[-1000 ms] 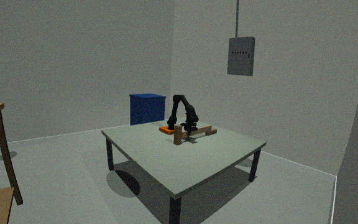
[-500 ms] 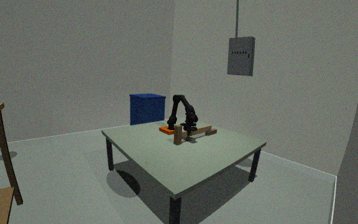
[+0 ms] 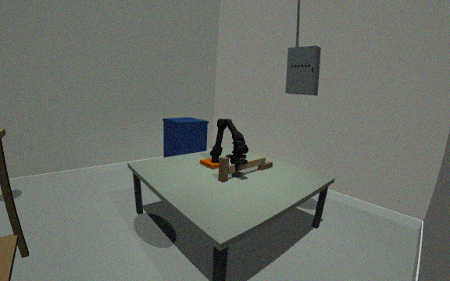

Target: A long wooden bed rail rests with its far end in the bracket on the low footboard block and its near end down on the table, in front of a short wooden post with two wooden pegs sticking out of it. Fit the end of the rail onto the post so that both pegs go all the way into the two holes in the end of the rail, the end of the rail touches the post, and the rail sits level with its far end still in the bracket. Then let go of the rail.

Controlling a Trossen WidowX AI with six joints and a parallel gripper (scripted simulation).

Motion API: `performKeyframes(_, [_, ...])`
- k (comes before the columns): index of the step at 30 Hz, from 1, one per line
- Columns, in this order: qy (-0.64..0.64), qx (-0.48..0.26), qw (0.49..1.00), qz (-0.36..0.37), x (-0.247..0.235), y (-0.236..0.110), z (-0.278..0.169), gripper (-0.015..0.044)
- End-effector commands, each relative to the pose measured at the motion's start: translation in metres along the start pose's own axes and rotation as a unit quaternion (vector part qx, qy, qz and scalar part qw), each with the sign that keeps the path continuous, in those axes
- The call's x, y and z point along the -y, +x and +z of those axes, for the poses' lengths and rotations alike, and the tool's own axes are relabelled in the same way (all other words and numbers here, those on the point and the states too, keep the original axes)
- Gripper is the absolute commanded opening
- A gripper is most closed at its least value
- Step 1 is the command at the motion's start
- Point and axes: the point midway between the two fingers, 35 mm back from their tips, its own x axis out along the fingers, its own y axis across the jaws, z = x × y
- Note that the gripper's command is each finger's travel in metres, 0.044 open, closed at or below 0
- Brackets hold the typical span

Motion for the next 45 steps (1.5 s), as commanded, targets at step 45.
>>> performKeyframes(45, [-0.002, -0.001, 1.0, -0.004, 0.002, -0.002, -0.016, 0.0])
